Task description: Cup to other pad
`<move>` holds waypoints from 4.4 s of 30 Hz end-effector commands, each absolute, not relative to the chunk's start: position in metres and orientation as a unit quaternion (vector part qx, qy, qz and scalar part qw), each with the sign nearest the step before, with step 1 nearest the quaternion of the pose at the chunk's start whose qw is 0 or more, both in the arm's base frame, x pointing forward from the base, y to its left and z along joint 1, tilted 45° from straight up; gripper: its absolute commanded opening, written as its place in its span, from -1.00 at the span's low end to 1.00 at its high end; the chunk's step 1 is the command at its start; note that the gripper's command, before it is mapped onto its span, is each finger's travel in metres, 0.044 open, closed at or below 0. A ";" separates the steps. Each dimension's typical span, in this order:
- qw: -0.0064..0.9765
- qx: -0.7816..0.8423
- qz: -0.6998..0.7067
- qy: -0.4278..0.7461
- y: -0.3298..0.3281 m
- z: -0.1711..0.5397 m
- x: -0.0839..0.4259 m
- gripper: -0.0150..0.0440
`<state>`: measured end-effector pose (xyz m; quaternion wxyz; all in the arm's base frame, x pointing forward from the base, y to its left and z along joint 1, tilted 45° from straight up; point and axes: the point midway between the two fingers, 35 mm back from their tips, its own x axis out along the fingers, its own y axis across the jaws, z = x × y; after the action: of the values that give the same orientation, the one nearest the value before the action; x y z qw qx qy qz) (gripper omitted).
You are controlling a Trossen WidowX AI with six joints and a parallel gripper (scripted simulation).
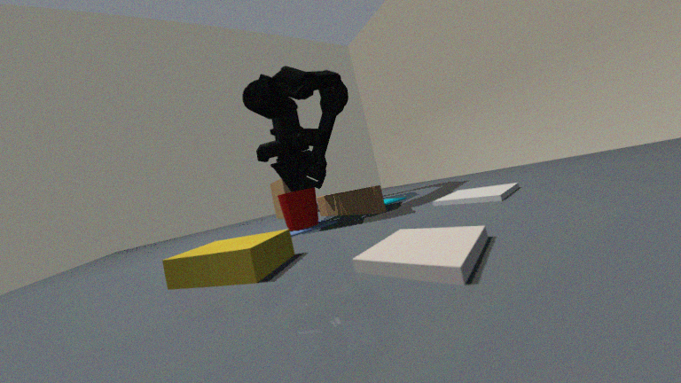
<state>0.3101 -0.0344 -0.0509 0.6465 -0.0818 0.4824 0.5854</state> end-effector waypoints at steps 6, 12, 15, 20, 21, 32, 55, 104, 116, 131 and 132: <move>0.644 -0.076 0.588 0.484 -0.022 -0.062 0.305 0.01; 0.644 -0.076 0.588 0.484 -0.015 -0.069 0.302 0.01; 0.644 -0.075 0.588 0.484 -0.012 -0.072 0.301 0.01; 0.644 -0.075 0.588 0.484 -0.012 -0.073 0.301 0.01; 0.644 -0.075 0.588 0.484 -0.012 -0.073 0.301 0.01; 0.644 -0.079 0.588 0.483 -0.013 -0.072 0.302 -0.13; 0.644 -0.079 0.588 0.483 -0.021 -0.065 0.305 -0.49; 0.644 -0.074 0.587 0.485 -0.056 -0.010 0.312 -0.49; 0.643 -0.075 0.588 0.485 -0.040 0.008 0.305 -0.49; 0.643 -0.074 0.589 0.485 -0.019 0.032 0.297 -0.49; 0.643 -0.074 0.589 0.485 -0.018 0.034 0.297 -0.49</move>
<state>0.2989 -0.0236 0.0283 0.6432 -0.0754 0.4850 0.5878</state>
